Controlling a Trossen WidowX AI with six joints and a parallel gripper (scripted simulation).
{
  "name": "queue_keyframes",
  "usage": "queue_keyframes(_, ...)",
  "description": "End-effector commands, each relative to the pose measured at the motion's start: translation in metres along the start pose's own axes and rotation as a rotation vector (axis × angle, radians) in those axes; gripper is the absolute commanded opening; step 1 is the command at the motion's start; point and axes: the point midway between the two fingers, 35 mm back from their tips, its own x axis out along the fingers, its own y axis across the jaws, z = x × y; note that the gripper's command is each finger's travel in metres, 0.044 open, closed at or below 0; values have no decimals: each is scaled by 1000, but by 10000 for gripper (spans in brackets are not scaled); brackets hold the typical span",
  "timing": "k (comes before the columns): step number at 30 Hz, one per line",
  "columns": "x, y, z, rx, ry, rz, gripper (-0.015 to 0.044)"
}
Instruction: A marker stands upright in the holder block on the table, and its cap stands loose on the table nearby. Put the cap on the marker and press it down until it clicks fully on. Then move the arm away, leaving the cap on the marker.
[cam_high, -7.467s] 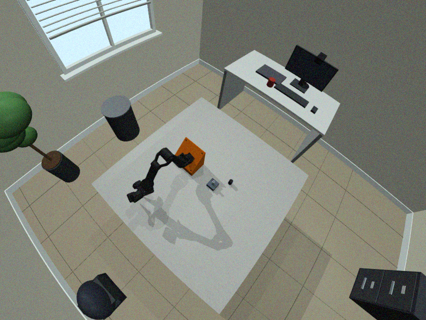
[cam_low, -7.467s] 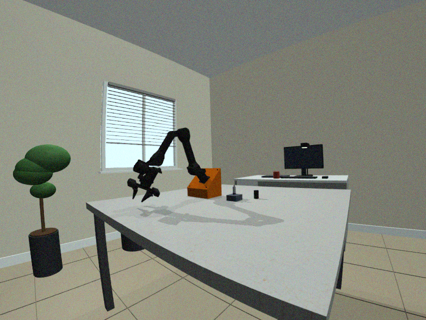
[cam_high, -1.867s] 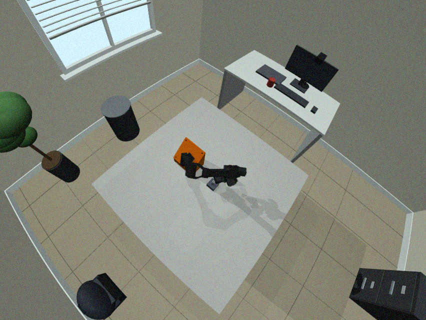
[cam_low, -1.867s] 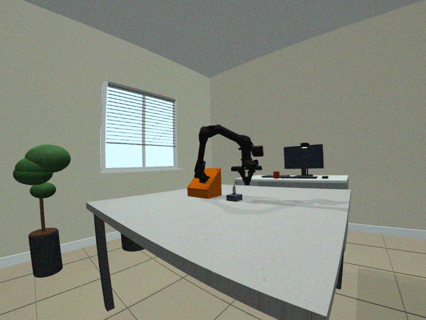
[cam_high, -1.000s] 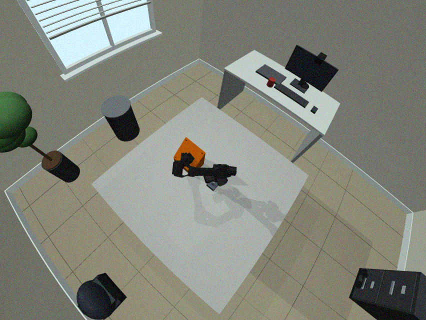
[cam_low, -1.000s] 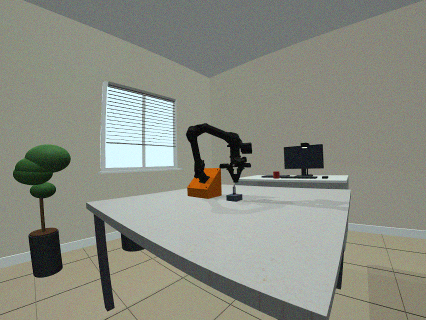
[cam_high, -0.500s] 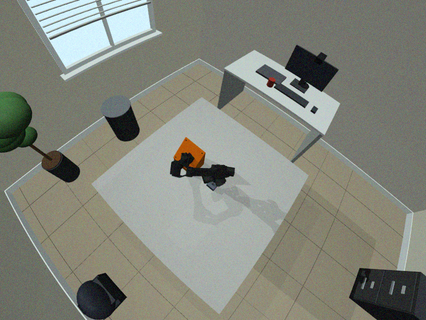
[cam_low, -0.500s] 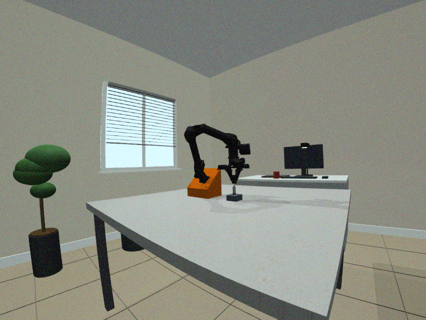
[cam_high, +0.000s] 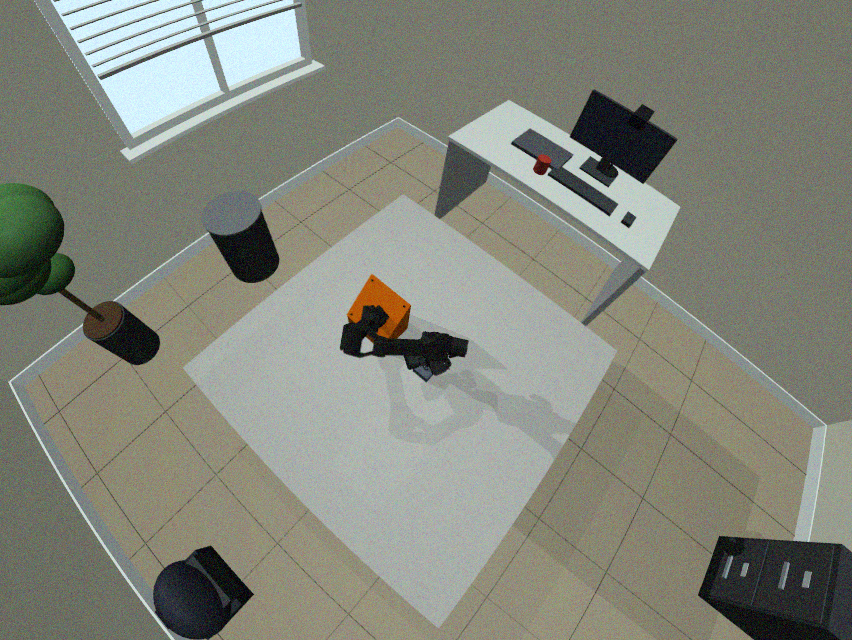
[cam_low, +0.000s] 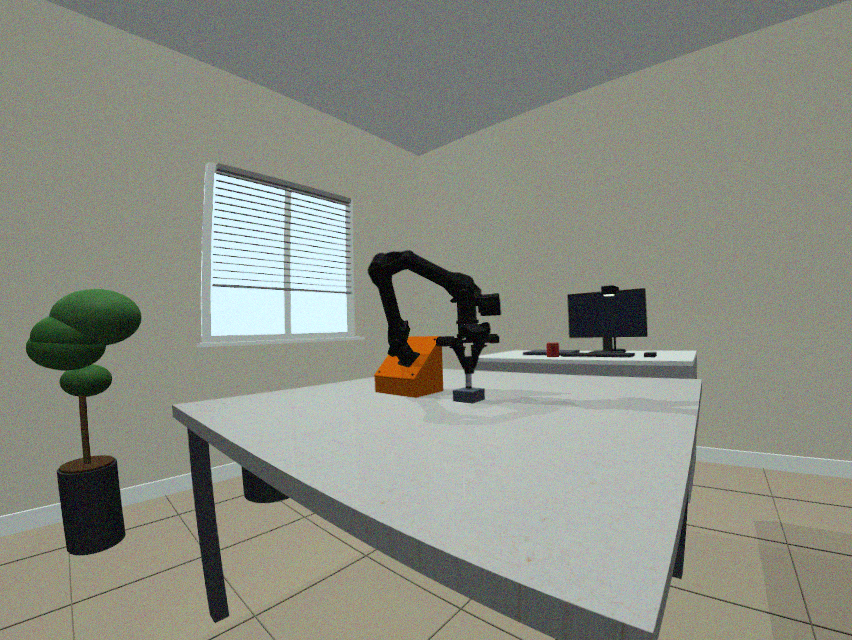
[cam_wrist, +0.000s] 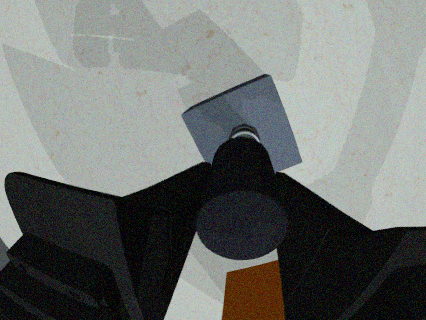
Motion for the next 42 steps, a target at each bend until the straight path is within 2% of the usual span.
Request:
queue_keyframes(1,9,-1,-1,-4,-1,-7,0)
queue_keyframes(42,73,-2,7,-3,-4,-12,0)
